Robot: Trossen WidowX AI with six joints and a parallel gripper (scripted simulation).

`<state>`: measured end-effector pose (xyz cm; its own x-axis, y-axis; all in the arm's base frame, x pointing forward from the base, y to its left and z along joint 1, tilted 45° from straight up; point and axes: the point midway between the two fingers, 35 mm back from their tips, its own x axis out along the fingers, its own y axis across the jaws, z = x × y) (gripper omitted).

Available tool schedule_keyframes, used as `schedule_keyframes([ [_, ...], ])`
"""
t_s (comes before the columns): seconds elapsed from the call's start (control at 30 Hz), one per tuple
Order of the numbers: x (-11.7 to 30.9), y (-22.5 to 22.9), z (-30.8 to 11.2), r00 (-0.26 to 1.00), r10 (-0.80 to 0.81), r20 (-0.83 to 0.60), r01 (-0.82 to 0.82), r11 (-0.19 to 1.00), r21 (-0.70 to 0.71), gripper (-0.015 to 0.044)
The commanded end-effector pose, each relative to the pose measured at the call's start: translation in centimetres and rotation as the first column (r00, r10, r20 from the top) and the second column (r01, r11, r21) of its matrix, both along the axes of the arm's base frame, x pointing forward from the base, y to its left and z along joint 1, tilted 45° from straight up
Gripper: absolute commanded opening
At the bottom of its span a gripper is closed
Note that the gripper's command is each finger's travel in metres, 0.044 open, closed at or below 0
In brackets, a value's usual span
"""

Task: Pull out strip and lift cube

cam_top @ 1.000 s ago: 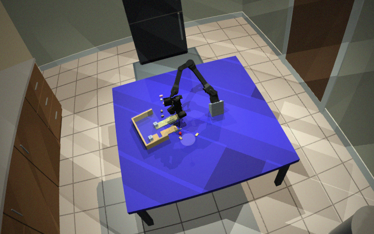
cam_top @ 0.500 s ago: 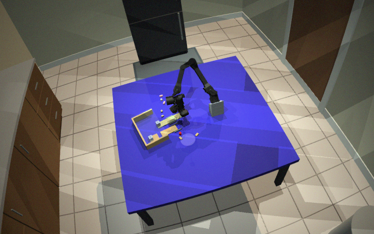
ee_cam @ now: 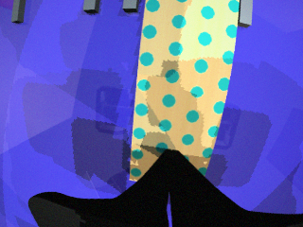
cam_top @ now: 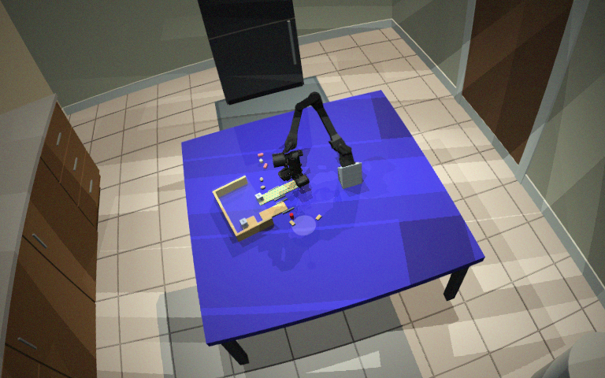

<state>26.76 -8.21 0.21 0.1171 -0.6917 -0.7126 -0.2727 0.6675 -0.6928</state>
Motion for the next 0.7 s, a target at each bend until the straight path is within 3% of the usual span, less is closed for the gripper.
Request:
schedule_keyframes([
  [0.0, -1.3, -0.6, -0.3, 1.0, -0.011, -0.026, 0.011, 1.0, -0.005, 0.0],
  [0.67, -4.2, -1.5, 0.2, 1.0, -0.011, -0.028, 0.011, 1.0, -0.005, 0.0],
])
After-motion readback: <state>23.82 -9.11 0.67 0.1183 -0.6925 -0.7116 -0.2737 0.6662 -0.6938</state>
